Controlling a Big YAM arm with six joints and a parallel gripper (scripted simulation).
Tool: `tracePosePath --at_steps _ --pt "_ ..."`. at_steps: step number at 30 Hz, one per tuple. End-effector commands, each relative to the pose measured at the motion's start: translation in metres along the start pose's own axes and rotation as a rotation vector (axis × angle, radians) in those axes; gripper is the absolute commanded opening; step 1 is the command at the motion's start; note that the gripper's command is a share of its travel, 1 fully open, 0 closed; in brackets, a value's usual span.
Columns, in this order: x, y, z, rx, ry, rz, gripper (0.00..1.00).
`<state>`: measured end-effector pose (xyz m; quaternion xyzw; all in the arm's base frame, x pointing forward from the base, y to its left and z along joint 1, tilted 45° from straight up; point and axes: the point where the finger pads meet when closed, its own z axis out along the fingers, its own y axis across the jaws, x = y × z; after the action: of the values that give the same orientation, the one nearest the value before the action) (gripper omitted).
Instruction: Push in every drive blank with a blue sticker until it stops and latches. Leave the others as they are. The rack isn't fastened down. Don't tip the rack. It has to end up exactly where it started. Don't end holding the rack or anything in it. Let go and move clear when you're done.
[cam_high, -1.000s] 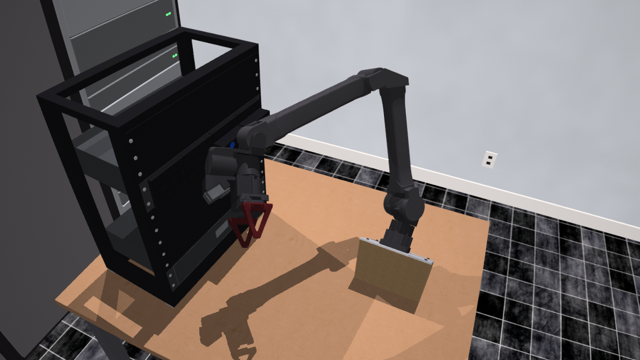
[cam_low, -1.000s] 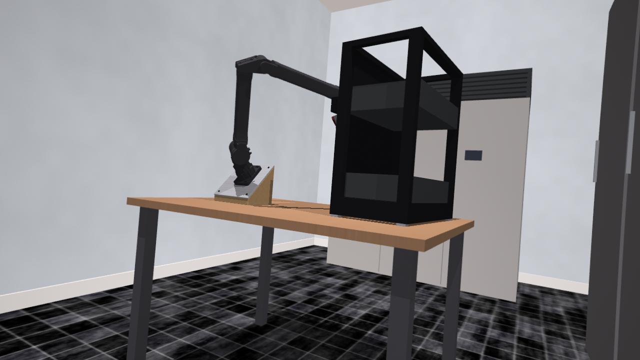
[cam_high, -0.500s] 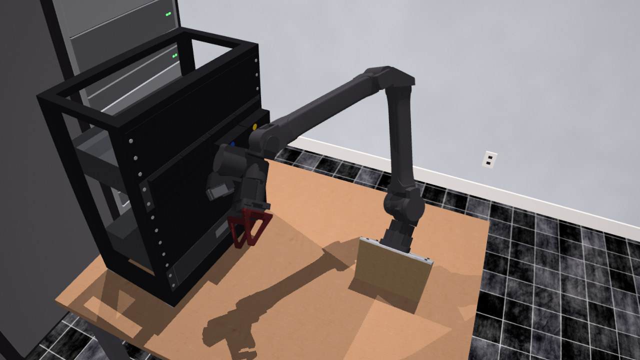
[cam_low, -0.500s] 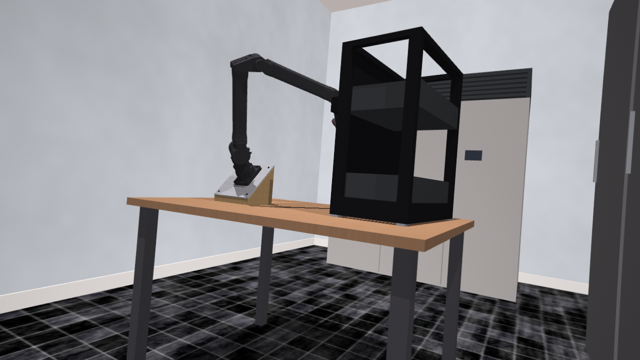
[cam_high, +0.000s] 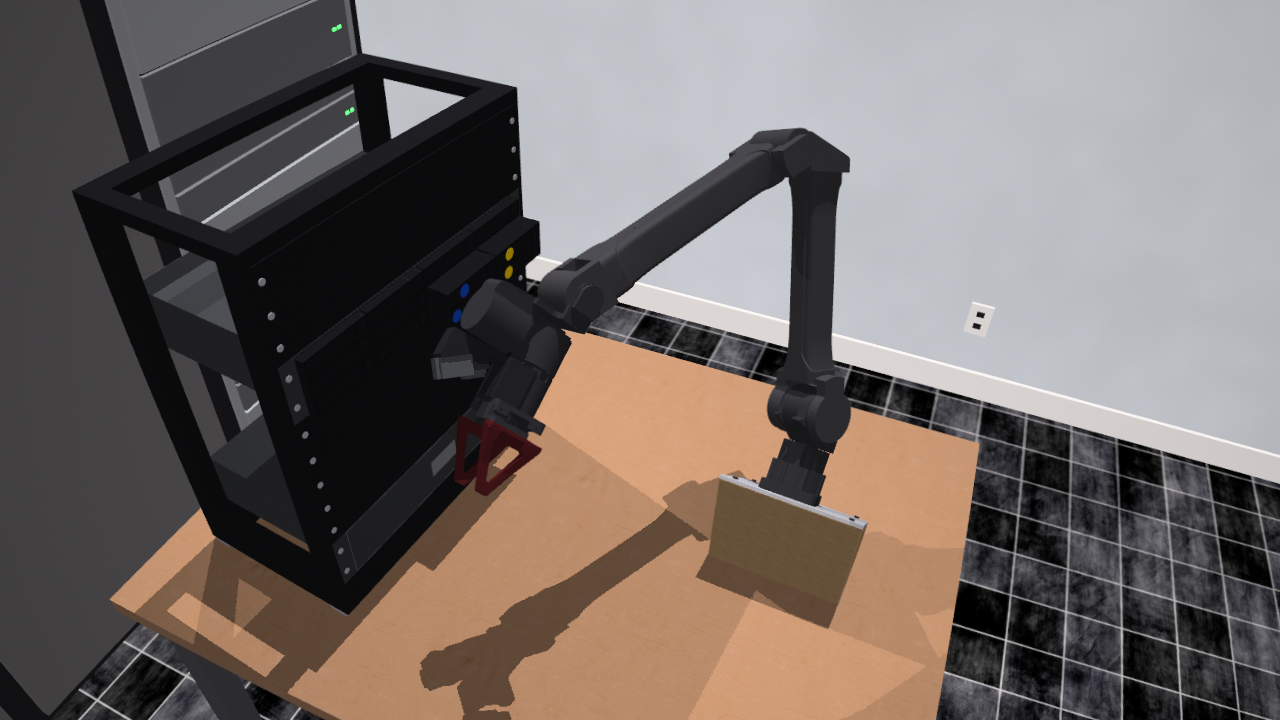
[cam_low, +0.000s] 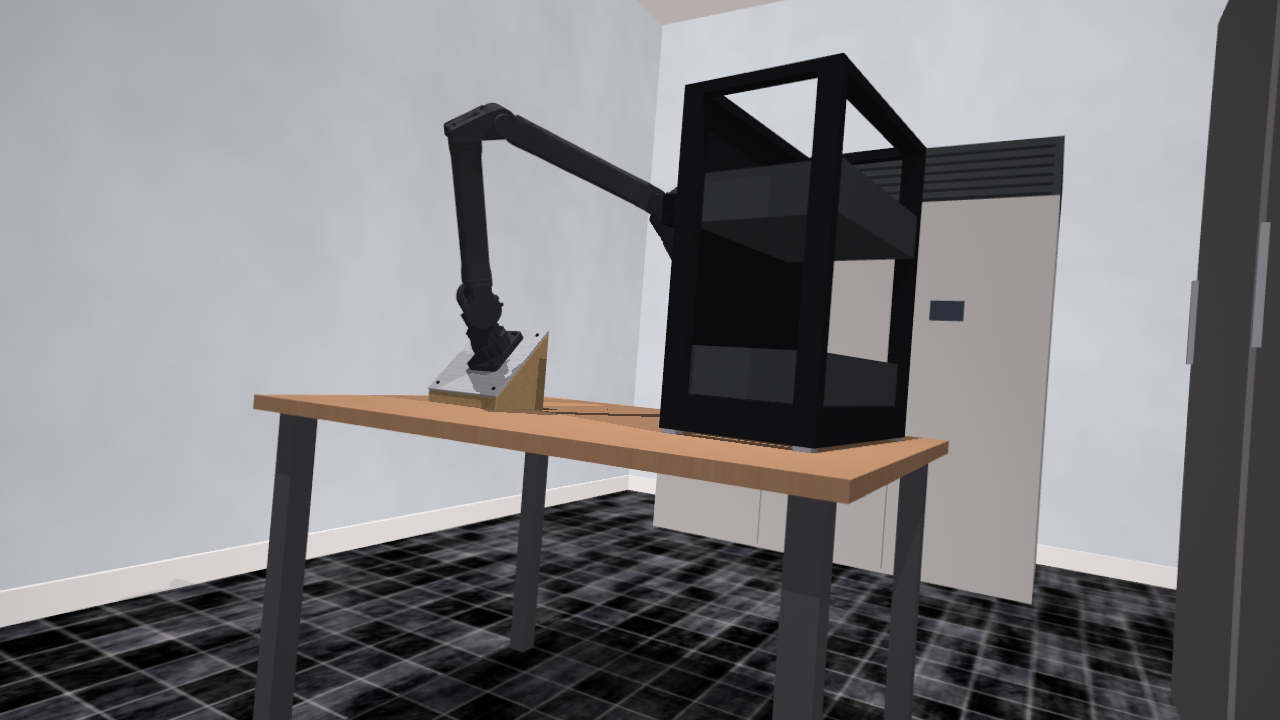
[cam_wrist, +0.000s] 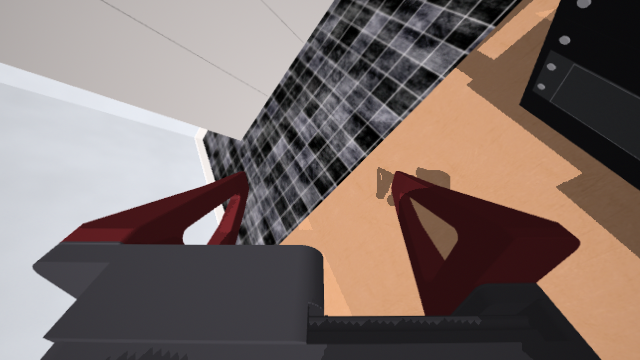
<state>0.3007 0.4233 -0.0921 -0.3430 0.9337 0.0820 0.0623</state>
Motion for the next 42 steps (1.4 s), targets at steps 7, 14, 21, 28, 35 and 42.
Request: tracePosePath --at_steps 7,14,21,28,35,42 --pt "-0.031 0.012 -0.030 0.087 -0.315 0.037 1.00" --pt "-0.038 0.010 -0.048 0.142 -0.478 0.080 1.00" --pt "-0.042 0.006 -0.078 0.193 -0.678 0.155 1.00" --pt "-0.039 0.002 -0.107 0.219 -0.843 0.236 1.00" --pt "-0.030 -0.004 -0.138 0.232 -0.999 0.330 1.00" --pt "-0.013 -0.013 -0.175 0.230 -1.168 0.456 1.00"
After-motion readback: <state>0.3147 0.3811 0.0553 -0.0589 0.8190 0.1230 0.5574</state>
